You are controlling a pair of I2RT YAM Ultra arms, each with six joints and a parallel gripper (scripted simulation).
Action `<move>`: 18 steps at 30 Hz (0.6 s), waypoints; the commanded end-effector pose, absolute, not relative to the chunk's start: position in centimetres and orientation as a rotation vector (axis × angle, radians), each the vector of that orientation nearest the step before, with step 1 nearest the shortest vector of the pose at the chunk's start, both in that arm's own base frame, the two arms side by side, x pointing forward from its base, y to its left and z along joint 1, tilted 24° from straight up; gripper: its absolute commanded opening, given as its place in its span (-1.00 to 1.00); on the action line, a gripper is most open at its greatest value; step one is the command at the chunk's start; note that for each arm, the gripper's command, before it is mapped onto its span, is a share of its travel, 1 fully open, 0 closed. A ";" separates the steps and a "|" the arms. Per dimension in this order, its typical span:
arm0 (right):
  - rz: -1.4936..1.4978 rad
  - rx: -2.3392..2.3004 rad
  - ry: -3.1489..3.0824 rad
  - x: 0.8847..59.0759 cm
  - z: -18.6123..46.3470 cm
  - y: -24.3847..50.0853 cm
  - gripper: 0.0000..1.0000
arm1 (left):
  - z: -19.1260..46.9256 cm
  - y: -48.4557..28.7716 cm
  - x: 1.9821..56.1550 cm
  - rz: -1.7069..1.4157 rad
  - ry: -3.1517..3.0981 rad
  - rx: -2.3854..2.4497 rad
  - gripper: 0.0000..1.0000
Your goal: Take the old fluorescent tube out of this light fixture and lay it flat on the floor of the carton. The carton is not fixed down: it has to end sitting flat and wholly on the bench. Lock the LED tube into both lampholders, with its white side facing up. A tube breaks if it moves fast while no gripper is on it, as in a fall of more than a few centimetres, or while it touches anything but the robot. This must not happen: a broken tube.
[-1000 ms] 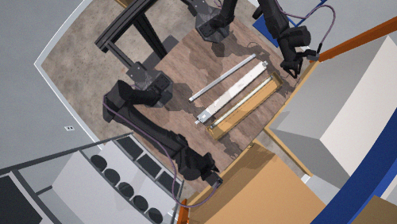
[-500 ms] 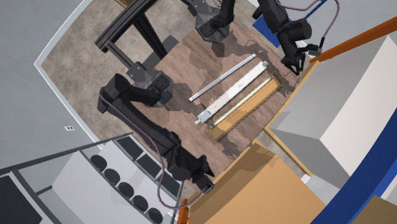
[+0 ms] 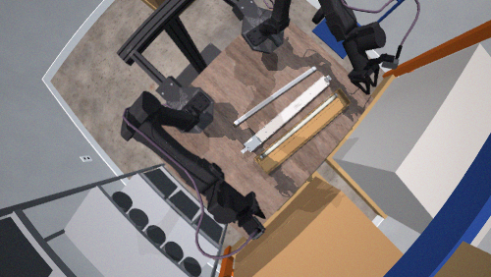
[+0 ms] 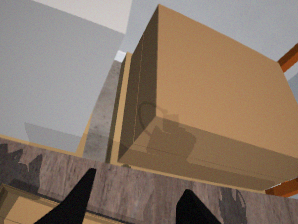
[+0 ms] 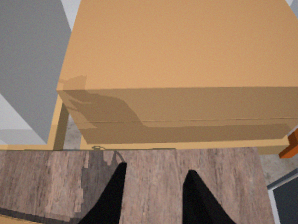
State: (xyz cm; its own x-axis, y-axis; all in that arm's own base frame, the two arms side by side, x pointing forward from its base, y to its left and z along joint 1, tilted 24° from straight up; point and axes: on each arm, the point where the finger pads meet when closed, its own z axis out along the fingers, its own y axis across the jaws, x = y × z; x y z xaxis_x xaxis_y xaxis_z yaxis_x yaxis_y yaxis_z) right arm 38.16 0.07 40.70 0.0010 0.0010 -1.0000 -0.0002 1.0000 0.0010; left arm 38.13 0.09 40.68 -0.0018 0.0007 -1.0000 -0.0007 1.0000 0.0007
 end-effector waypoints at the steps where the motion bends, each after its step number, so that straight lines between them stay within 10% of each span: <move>1: 0.003 -0.017 1.484 36.9 44.3 0.7 -0.36 | 41.0 0.3 38.5 -0.004 1.579 -0.002 -0.02; 5: 0.002 -0.016 1.498 37.0 43.9 0.7 -0.36 | 42.1 -0.2 37.9 -0.013 1.545 0.007 -0.02; 6: 0.002 -0.016 1.499 37.1 43.9 0.6 -0.02 | 42.1 -0.1 37.9 -0.013 1.543 0.006 -0.02; 18: -0.007 -0.006 1.507 37.4 43.6 0.1 -0.02 | 42.7 0.0 37.9 -0.009 1.527 0.002 -0.02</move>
